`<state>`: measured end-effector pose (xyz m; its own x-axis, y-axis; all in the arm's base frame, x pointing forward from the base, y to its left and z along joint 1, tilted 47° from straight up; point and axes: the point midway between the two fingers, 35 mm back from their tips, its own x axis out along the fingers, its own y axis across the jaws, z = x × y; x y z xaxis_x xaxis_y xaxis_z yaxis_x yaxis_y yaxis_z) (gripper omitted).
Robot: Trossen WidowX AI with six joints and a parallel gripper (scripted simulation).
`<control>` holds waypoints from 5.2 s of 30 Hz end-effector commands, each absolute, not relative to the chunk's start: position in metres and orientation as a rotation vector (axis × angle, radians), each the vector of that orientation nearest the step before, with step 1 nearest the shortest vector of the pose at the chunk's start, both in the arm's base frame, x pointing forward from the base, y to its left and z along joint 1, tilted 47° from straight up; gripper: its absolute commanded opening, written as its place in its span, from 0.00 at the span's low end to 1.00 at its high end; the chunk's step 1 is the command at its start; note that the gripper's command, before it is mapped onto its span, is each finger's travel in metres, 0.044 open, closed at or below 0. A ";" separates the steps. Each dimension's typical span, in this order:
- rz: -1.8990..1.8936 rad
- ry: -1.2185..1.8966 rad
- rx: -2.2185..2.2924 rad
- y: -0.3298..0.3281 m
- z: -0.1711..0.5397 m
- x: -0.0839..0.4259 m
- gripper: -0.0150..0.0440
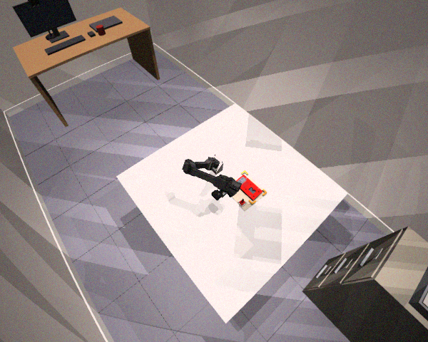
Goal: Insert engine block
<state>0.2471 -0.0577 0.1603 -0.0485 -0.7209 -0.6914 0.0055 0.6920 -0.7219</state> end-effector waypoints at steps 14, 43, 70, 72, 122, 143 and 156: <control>-0.536 1.267 -0.676 -0.057 0.160 0.238 0.25; -0.304 0.711 -0.770 -0.075 0.145 0.219 0.25; -0.304 0.699 -0.778 -0.118 0.105 0.216 0.25; -0.304 0.699 -0.778 -0.121 0.103 0.216 0.25; -0.305 0.693 -0.781 -0.137 0.094 0.210 1.00; -0.297 0.701 -0.782 -0.120 0.108 0.191 1.00; -0.334 0.753 -0.598 -0.119 0.104 0.190 1.00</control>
